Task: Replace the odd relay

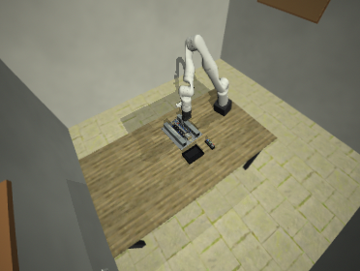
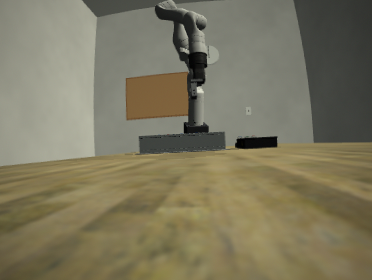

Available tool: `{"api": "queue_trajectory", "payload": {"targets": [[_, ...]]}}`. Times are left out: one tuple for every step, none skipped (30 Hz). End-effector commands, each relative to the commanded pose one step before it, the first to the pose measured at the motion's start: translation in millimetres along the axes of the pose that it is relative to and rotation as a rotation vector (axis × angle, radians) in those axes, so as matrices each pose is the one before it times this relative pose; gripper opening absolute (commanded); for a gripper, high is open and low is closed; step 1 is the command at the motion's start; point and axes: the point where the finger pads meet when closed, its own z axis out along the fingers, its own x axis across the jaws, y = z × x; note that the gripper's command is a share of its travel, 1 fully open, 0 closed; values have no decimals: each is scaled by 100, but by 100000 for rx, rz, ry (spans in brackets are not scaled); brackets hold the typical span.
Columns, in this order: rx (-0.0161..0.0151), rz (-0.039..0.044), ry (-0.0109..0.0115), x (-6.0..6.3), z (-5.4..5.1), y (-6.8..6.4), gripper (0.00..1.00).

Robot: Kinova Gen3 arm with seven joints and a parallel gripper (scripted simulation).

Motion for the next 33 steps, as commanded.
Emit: {"api": "queue_trajectory", "payload": {"targets": [[32,-8,-92,-33,-30,3,100],[0,0,0,0,0,0,100],[0,0,0,0,0,0,100],[0,0,0,0,0,0,100],[0,0,0,0,0,0,100],[0,0,0,0,0,0,100],[0,0,0,0,0,0,100],[2,8,-1,0,259,-303,100],[3,8,-1,0,259,-303,100],[3,8,-1,0,259,-303,100],[3,8,-1,0,259,-303,100],[3,8,-1,0,259,-303,100],[3,8,-1,0,259,-303,100],[3,8,-1,0,259,-303,100],[3,8,-1,0,259,-303,100],[3,8,-1,0,259,-303,100],[3,8,-1,0,259,-303,100],[3,8,-1,0,260,-303,100],[3,8,-1,0,260,-303,100],[3,8,-1,0,260,-303,100],[3,8,-1,0,260,-303,100],[3,8,-1,0,260,-303,100],[0,0,0,0,0,0,100],[0,0,0,0,0,0,100],[1015,18,-386,-77,-47,-516,100],[-71,-2,27,4,270,-285,100],[-71,-2,27,4,270,-285,100],[-71,-2,27,4,270,-285,100],[-71,-2,27,4,270,-285,100],[-71,-2,27,4,269,-285,100],[-71,-2,27,4,269,-286,100],[-71,-2,27,4,269,-286,100],[-71,-2,27,4,269,-286,100]]}}
